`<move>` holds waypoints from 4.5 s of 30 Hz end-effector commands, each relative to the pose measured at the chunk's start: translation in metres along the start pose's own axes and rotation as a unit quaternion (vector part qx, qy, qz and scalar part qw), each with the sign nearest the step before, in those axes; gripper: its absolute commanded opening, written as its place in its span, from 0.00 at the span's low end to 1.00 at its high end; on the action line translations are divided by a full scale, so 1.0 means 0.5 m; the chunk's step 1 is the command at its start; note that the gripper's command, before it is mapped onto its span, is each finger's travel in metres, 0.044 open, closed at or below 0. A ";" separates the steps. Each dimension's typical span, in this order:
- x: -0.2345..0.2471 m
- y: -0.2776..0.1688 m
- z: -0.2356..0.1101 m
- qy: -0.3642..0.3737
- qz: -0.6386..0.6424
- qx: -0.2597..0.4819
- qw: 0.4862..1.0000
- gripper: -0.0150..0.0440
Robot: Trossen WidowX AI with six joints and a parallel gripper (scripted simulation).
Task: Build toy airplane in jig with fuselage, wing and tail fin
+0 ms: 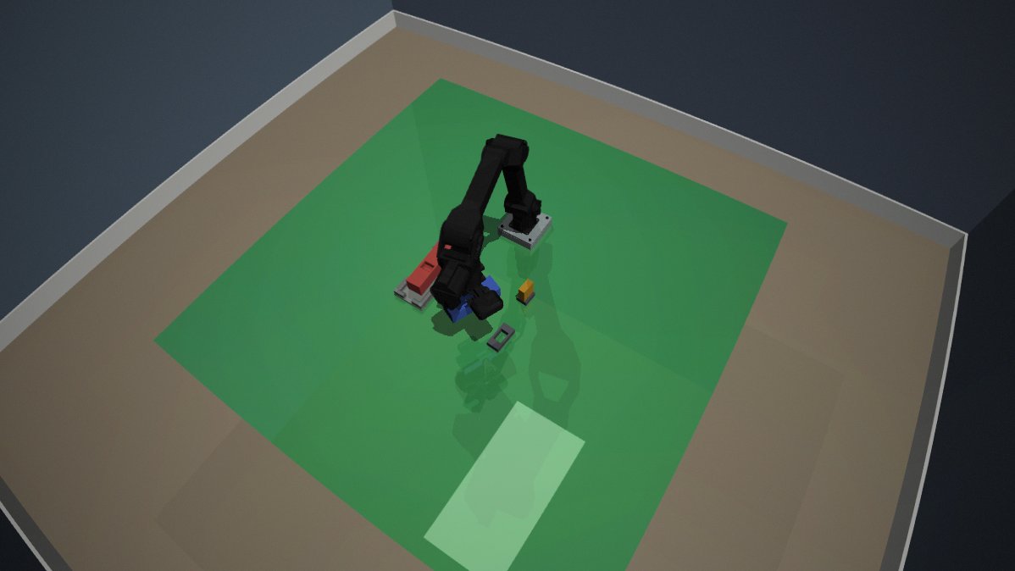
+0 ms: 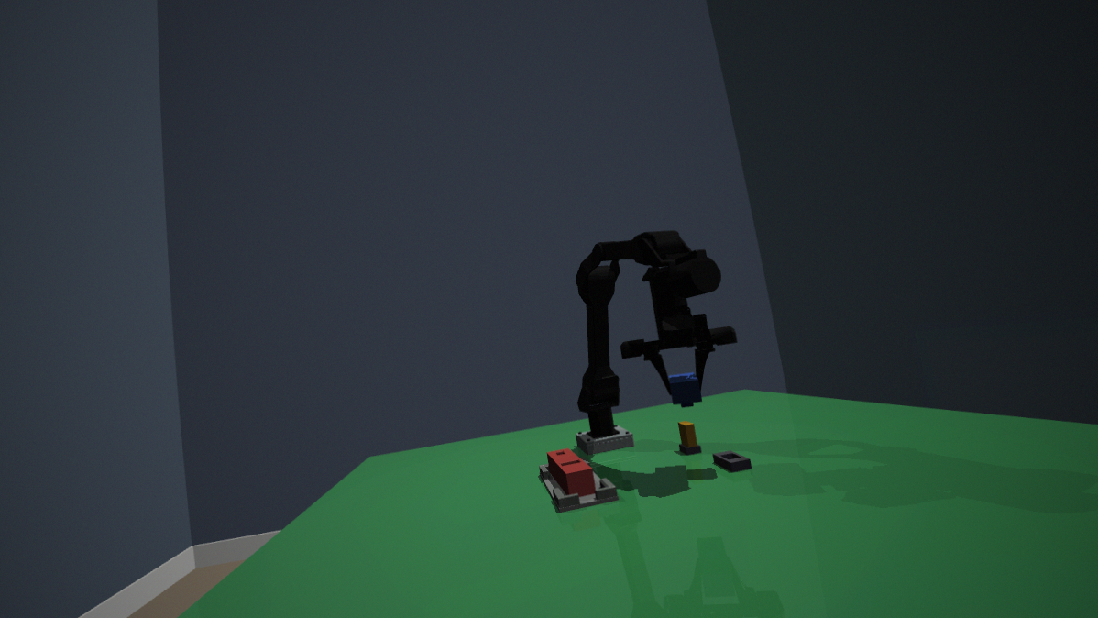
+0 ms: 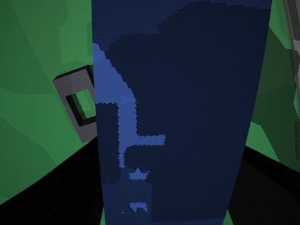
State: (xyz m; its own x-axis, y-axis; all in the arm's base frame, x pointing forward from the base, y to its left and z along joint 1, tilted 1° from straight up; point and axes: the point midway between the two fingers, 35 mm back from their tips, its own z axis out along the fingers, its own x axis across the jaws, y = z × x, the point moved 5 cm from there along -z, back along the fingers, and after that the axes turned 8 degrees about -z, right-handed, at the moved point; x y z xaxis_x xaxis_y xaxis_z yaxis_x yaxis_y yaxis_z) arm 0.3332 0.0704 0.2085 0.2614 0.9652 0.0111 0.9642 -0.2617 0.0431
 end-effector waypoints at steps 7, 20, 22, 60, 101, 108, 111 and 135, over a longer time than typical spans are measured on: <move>-0.059 0.015 0.008 0.001 0.078 -0.003 0.997 0.25; -0.135 0.027 0.020 -0.001 0.176 -0.007 0.984 0.25; -0.148 0.028 0.022 -0.001 0.192 -0.007 0.981 0.25; -0.388 -0.007 0.064 -0.004 0.491 -0.005 0.871 0.25; -0.425 -0.019 0.115 -0.004 0.538 -0.005 0.843 0.58; -0.424 -0.020 0.137 -0.004 0.538 -0.005 0.843 0.58; -0.424 -0.020 0.147 -0.004 0.538 -0.005 0.843 0.58; -0.425 -0.021 0.148 -0.007 0.536 -0.005 0.844 0.71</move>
State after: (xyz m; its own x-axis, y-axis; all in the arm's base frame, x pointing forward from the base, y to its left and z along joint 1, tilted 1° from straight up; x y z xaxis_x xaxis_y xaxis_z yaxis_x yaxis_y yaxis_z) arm 0.2709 -0.1318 0.1313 0.9842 0.1729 0.0373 0.1721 -0.9848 0.0229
